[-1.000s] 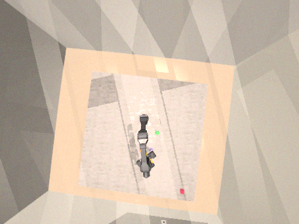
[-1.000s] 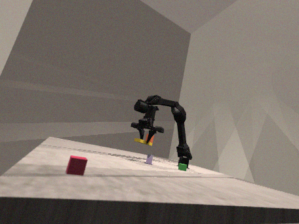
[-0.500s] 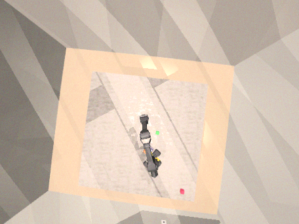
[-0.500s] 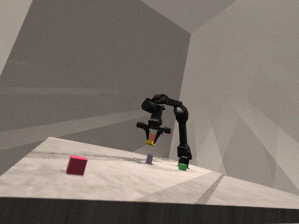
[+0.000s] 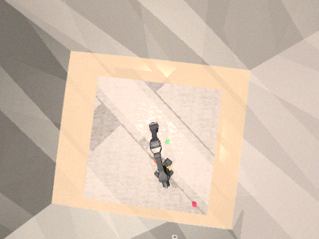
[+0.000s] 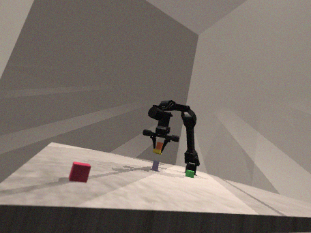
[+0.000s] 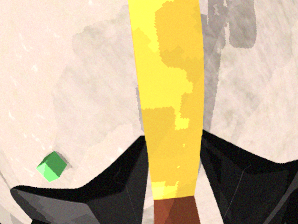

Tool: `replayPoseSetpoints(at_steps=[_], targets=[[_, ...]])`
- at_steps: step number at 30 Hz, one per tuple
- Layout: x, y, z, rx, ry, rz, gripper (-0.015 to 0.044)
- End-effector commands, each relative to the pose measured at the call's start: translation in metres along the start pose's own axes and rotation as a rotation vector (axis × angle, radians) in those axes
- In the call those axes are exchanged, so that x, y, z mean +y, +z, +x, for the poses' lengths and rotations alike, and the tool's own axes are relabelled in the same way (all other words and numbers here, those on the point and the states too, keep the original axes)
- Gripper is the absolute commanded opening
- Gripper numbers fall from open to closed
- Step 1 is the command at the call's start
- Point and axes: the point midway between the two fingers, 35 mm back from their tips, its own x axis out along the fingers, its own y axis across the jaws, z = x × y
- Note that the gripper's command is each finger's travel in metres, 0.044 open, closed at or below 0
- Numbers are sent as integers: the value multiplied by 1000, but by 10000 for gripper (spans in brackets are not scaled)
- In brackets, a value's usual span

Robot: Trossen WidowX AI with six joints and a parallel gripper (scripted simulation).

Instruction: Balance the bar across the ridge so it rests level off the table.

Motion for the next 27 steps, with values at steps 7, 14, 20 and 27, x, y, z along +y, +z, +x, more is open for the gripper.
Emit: replayPoseSetpoints(at_steps=[7,14,20,27], targets=[[1,1,17,-5,-1,-5,0],[1,0,28,-5,-1,-5,0],[1,0,29,-5,-1,-5,0],[1,0,29,-5,-1,-5,0]])
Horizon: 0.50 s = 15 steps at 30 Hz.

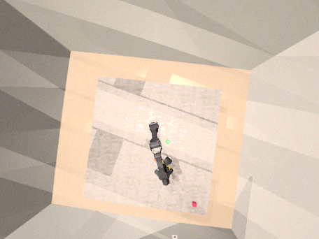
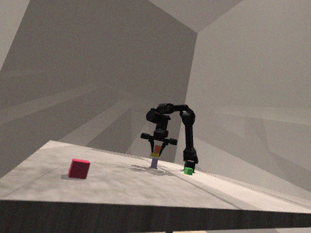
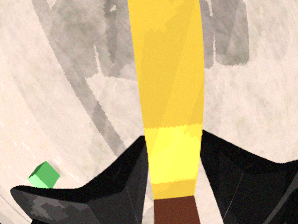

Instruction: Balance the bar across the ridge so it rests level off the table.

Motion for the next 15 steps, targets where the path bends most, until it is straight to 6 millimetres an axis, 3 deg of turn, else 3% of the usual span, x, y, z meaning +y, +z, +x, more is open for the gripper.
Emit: replayPoseSetpoints(at_steps=[1,15], targets=[[0,1,0,-5,-1,-4,0],[0,1,1,-5,-1,-4,0]])
